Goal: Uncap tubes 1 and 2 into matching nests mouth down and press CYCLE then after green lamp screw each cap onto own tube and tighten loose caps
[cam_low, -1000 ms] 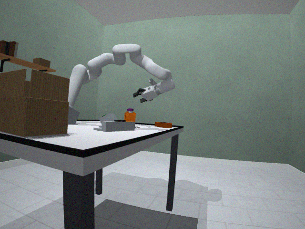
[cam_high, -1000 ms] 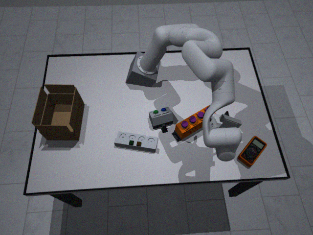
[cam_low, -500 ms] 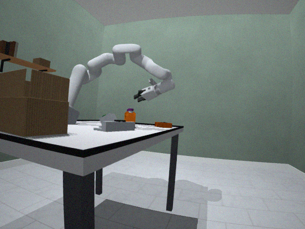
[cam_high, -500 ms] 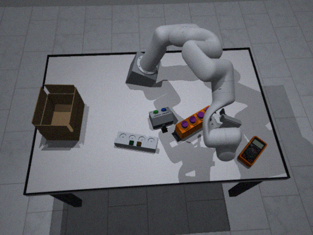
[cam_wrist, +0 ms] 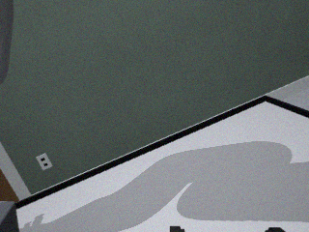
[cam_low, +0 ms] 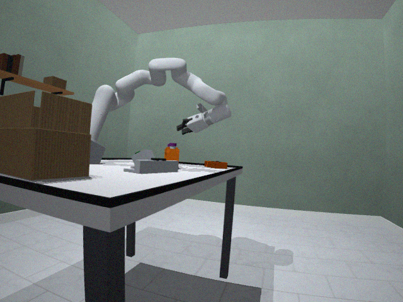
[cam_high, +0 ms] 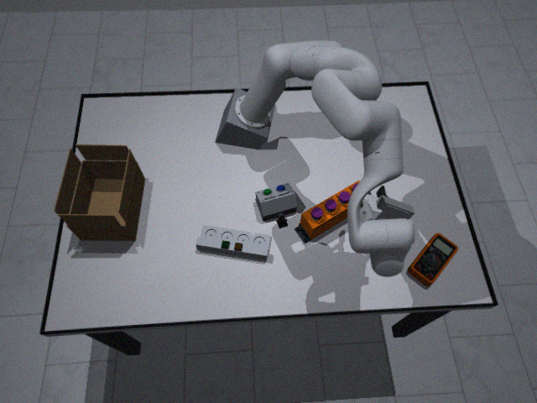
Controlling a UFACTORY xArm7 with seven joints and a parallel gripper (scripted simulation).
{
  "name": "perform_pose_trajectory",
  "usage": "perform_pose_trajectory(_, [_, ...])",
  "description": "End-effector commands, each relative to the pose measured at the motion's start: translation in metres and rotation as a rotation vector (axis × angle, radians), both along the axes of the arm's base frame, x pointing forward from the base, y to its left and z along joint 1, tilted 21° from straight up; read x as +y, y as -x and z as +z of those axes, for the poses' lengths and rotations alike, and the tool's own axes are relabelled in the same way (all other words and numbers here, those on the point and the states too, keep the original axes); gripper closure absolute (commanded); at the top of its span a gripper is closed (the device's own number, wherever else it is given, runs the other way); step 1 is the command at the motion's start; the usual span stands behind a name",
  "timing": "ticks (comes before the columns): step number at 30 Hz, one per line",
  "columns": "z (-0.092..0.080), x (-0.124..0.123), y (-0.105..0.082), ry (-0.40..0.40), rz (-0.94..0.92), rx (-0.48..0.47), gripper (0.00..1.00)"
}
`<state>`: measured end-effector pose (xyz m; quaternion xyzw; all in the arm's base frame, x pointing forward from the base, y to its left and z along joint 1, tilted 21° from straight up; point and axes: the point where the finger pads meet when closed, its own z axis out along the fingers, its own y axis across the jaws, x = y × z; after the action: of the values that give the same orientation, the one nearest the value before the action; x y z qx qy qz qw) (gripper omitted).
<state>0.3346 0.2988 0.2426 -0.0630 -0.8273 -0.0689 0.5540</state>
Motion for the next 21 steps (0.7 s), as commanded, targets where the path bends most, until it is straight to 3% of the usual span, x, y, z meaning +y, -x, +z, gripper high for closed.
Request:
perform_pose_trajectory(1, [0.002, 0.0, -0.001, -0.002, -0.001, -0.005, 0.54])
perform_pose_trajectory(12, [0.002, 0.0, -0.001, -0.002, -0.001, -0.005, 0.54])
perform_pose_trajectory(21, [-0.017, -0.019, -0.024, 0.018, -0.202, -0.148, 0.54])
